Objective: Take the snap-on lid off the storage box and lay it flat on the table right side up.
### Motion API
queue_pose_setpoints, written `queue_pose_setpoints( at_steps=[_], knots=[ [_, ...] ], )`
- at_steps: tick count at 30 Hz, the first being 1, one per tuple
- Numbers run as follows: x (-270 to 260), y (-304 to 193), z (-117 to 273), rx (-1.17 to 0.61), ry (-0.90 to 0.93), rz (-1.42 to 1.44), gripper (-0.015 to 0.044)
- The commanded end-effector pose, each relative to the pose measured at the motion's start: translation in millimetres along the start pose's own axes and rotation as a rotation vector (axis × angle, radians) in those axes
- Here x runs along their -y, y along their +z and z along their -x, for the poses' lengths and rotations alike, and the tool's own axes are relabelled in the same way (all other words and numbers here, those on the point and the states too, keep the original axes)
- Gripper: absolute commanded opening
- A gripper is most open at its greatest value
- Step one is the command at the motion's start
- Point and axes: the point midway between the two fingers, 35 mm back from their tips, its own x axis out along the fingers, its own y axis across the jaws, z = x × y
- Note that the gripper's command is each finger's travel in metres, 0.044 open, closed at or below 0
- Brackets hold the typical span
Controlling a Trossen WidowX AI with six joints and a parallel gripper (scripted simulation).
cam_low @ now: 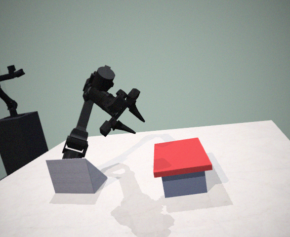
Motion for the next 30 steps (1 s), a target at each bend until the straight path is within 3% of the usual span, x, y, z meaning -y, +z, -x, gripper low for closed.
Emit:
queue_pose_setpoints(
  at_steps=[1, 21, 30],
  knots=[
    [22.4, -11.3, -2.6, -0.099, 0.138, -0.515, 0.0235],
    [23.4, -11.5, -3.7, -0.098, 0.137, -0.515, 0.0235],
    [55.1, -36.2, -44.9, -0.100, 0.139, -0.516, 0.0235]
  ],
)
